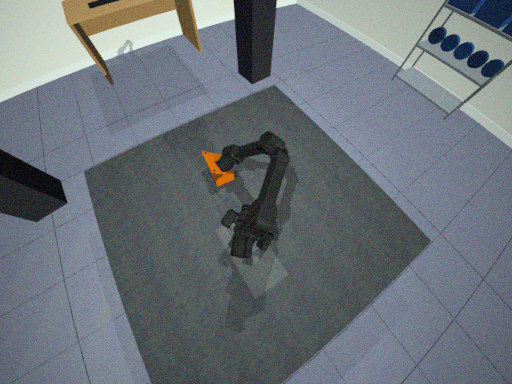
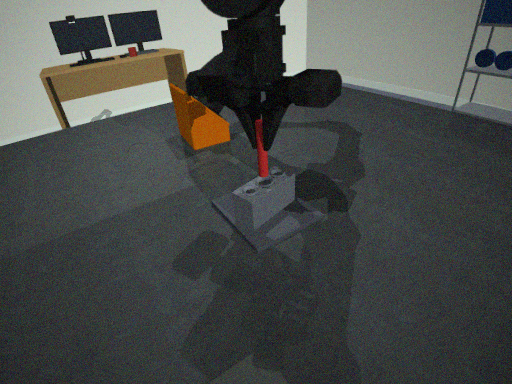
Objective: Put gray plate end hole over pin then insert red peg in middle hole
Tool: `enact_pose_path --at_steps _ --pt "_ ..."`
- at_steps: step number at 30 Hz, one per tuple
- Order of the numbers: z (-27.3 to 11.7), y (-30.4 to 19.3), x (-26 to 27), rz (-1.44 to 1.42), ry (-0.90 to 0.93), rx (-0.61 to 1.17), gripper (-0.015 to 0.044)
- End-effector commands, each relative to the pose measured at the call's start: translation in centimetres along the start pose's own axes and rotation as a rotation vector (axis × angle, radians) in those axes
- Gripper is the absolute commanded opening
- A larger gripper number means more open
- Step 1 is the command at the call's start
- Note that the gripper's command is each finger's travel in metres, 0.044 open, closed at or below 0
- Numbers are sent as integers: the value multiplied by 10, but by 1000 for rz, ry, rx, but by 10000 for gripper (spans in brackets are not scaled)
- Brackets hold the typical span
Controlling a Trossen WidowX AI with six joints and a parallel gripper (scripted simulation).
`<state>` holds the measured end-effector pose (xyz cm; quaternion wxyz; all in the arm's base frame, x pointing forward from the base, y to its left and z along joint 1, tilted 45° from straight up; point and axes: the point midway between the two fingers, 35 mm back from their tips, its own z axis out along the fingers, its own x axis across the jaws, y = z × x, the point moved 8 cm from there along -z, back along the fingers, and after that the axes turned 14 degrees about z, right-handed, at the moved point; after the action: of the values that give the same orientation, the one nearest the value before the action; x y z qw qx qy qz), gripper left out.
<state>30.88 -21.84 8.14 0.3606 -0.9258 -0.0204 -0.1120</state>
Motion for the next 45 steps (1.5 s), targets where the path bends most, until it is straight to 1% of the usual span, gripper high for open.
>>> enact_pose_path --at_steps 1,9,45 --pt "5 -1 0 2 -2 2 0" --pt "16 -2 0 -1 -3 0 0" --pt "16 -3 1 -6 -6 -5 0"
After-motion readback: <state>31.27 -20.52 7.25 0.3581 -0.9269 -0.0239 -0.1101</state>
